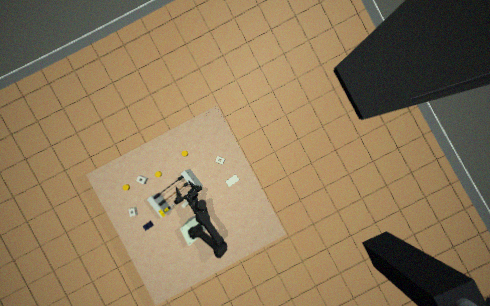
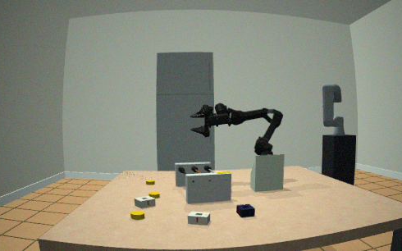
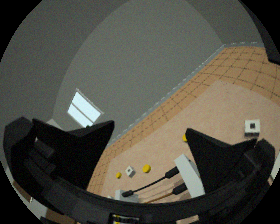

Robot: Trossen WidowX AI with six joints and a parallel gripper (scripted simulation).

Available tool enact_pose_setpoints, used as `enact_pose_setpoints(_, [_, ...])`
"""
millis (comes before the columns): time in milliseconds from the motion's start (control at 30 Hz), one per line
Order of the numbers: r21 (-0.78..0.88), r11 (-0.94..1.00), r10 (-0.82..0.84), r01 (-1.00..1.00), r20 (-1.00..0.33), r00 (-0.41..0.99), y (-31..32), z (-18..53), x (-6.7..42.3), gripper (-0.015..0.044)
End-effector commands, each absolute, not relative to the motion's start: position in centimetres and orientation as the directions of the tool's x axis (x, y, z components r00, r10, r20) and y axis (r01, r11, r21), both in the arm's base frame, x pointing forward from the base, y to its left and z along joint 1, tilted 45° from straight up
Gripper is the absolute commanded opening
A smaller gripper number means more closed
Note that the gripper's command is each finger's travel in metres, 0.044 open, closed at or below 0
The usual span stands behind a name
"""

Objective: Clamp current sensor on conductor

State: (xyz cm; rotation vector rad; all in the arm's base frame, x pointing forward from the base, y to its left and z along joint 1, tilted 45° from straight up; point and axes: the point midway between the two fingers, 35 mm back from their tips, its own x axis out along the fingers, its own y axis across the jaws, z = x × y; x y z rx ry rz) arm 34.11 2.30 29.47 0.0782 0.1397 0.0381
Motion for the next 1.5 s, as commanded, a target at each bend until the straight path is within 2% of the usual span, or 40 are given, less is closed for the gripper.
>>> enact_pose_setpoints(0, [0.141, 0.989, 0.089, -0.036, -0.388, 0.917, 5.8, 24.1, 36.5, 0.044])
enact_pose_setpoints(133, [0.155, 0.988, 0.106, -0.012, -0.616, 0.78, 10.2, 19.0, 37.2, 0.044])
enact_pose_setpoints(267, [0.099, 0.995, 0.07, 0.016, -0.793, 0.605, 14.4, 14.2, 36.4, 0.044])
enact_pose_setpoints(500, [-0.139, 0.99, -0.136, 0.011, -0.944, 0.302, 19.2, 7.2, 32.4, 0.044])
enact_pose_setpoints(700, [-0.414, 0.908, -0.405, -0.07, -0.907, 0.114, 21.4, 2.9, 28.0, 0.044])
enact_pose_setpoints(900, [-0.665, 0.723, -0.669, -0.187, -0.741, 0.052, 22.6, 0.4, 23.8, 0.044])
enact_pose_setpoints(1467, [-0.688, 0.698, -0.694, -0.199, -0.718, 0.053, 22.7, 0.2, 23.4, 0.044])
